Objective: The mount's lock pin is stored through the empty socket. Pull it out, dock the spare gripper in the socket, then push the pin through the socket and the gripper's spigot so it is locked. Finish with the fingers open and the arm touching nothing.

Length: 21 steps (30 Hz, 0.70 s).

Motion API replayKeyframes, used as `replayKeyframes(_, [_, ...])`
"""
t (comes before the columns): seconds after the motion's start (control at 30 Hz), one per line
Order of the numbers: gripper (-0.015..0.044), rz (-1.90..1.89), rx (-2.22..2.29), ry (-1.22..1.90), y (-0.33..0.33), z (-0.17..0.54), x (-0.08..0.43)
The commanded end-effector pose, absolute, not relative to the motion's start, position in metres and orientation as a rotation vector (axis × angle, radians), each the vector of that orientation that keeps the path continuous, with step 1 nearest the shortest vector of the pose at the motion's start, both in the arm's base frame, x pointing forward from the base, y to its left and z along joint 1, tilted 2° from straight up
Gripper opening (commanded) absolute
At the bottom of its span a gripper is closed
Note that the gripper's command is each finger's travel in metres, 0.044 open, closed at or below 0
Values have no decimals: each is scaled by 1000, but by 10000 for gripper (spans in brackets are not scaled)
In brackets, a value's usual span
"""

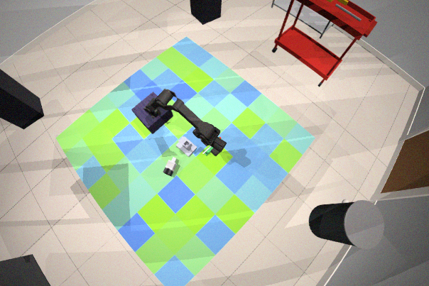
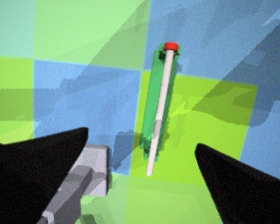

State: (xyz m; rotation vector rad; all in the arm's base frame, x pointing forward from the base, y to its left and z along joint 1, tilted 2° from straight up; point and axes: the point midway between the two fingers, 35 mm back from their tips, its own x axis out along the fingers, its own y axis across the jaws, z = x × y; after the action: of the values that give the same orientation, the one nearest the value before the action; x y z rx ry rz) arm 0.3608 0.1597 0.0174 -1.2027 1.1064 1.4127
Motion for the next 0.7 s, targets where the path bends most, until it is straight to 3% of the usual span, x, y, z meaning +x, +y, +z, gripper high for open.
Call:
replayKeyframes(0.0, [440,1412,-1203,1105,160,28,361])
replayKeyframes(0.37, [440,1418,-1200,1116,159,37,359])
replayKeyframes(0.67, [440,1418,-1200,1115,159,93,358])
